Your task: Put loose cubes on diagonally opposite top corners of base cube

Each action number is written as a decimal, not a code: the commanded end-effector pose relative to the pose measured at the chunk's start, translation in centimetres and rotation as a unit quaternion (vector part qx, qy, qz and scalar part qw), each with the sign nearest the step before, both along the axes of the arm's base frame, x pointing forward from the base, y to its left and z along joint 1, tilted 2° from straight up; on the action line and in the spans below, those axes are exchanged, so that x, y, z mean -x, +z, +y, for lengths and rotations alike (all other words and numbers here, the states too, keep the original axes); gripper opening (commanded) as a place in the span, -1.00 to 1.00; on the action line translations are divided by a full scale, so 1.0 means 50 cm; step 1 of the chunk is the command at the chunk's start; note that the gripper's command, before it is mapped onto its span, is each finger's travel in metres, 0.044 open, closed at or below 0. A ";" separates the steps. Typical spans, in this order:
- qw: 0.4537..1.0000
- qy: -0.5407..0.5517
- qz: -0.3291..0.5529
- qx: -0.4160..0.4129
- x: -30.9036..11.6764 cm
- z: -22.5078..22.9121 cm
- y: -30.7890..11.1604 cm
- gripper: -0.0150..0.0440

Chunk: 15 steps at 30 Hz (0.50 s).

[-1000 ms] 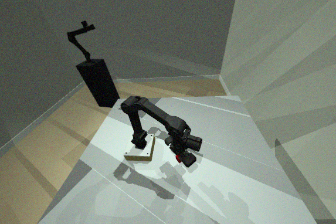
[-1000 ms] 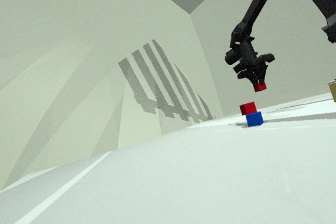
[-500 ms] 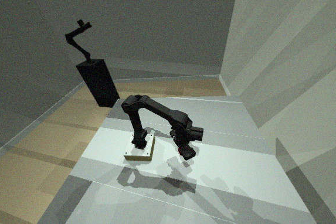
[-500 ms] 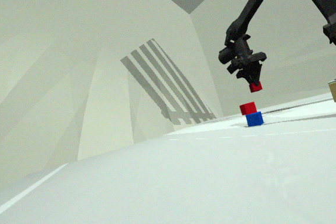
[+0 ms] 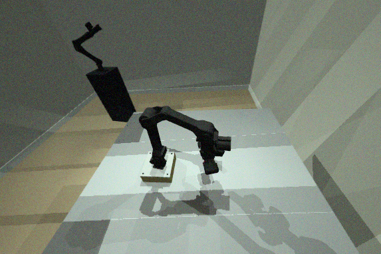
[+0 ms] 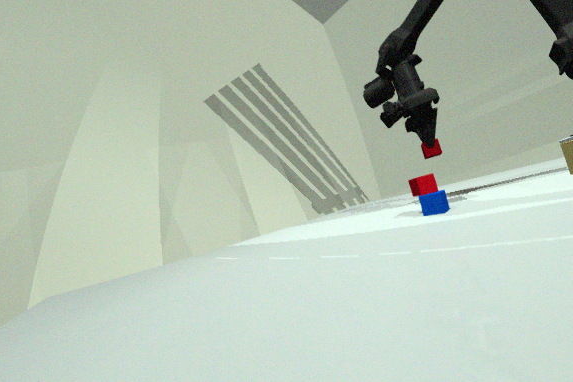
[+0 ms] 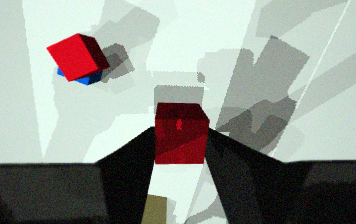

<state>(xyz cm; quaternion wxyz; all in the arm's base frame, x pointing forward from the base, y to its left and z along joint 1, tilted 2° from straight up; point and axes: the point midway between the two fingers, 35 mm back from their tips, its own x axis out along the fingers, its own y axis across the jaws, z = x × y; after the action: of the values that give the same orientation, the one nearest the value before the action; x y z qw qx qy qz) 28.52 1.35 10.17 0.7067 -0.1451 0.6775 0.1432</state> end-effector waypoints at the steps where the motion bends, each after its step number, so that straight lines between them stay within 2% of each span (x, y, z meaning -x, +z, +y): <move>1: 0.999 -0.040 0.002 -0.002 0.001 0.022 -0.004 -0.14; 15: 0.986 -0.168 0.002 -0.006 0.004 0.083 -0.008 -0.14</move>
<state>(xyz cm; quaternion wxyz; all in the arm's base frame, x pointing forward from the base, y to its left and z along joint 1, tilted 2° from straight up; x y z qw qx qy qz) 28.32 4.73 9.84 0.7179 -0.0459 0.6928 0.0505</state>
